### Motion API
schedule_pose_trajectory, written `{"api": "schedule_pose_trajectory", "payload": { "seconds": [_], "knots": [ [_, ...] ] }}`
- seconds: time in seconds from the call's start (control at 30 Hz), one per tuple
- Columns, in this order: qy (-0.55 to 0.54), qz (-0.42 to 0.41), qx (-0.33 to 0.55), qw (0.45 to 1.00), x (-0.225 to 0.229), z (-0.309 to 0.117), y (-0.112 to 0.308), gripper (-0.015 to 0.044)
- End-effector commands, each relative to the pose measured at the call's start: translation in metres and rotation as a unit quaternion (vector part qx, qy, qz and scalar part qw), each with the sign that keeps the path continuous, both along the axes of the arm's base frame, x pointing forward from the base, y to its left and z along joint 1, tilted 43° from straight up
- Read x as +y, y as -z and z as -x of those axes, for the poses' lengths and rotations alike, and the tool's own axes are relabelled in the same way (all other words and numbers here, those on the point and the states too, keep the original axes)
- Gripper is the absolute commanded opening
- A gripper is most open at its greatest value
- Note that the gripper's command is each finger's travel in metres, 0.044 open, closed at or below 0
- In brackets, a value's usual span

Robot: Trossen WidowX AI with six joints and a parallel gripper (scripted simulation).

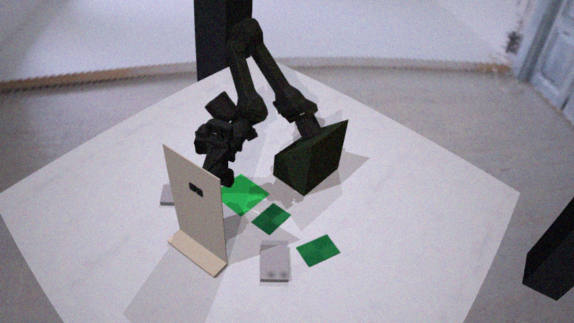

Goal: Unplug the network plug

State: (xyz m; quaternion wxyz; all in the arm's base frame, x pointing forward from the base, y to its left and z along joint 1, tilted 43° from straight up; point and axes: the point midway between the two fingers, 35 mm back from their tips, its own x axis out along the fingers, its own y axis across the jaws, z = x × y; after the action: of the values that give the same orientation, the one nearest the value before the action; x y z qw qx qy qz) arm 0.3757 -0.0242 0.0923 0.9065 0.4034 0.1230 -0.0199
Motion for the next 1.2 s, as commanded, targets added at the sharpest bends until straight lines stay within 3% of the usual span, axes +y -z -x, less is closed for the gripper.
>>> {"api": "schedule_pose_trajectory", "payload": {
  "seconds": [0.0, 0.3, 0.37, 0.87, 1.17],
  "knots": [
    [0.002, -0.003, 0.000, 1.000, -0.001, -0.006, 0.001, 0.0156],
    [0.002, -0.003, 0.000, 1.000, -0.003, -0.018, 0.003, 0.0156],
    [0.002, -0.003, 0.000, 1.000, -0.003, -0.018, 0.003, 0.0104],
    [0.002, -0.003, 0.000, 1.000, -0.003, -0.018, 0.003, 0.0004],
    [0.002, -0.003, 0.000, 1.000, -0.002, -0.015, 0.003, 0.0000]
  ]
}}
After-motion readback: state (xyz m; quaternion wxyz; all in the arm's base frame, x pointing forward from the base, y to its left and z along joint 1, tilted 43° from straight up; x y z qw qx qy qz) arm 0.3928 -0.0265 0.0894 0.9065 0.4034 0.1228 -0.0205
